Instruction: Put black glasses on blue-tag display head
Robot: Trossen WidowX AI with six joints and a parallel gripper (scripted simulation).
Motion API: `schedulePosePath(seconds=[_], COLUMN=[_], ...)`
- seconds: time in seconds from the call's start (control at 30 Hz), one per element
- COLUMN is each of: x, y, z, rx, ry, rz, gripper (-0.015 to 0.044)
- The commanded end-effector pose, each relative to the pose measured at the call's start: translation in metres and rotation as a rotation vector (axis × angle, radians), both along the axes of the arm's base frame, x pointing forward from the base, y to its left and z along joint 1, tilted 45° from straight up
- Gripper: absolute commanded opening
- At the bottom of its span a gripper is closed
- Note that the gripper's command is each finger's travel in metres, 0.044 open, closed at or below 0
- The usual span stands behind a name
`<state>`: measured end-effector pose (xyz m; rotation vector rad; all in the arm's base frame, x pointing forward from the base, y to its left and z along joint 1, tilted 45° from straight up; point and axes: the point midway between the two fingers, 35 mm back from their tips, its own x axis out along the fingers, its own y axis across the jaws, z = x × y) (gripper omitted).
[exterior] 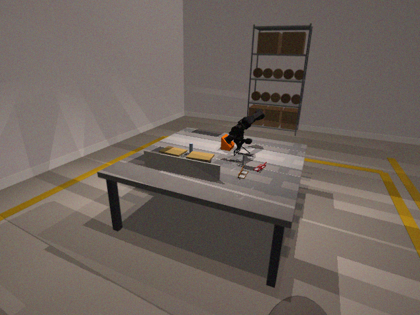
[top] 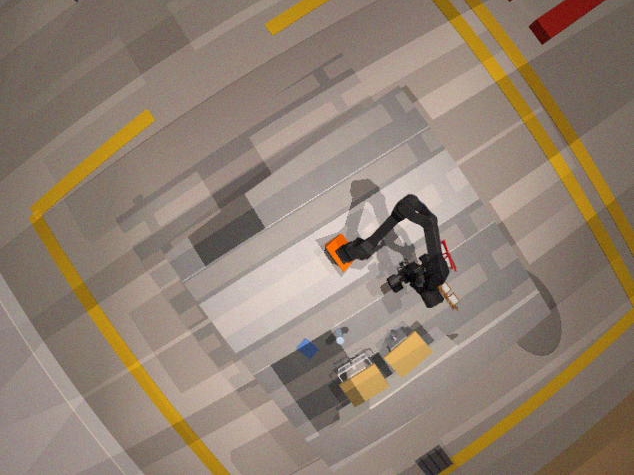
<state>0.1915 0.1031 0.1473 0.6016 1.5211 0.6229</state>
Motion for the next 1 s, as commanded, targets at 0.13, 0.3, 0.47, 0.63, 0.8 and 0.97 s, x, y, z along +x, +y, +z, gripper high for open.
schedulePosePath(seconds=[0.13,0.3,0.47,0.63,0.8,0.97], x=[0.004,0.005,0.014,0.025,0.036,0.047], y=[-0.024,-0.026,-0.021,-0.014,-0.007,0.002], z=[0.025,0.028,0.034,0.041,0.048,0.055], rx=[0.000,0.000,-0.005,-0.010,-0.013,-0.015], ry=[-0.006,0.006,0.068,0.151,0.234,0.317], rz=[0.000,-0.011,-0.075,-0.160,-0.245,-0.330], gripper=[0.0000,0.0000,0.0000,0.0000,0.0000,0.0000])
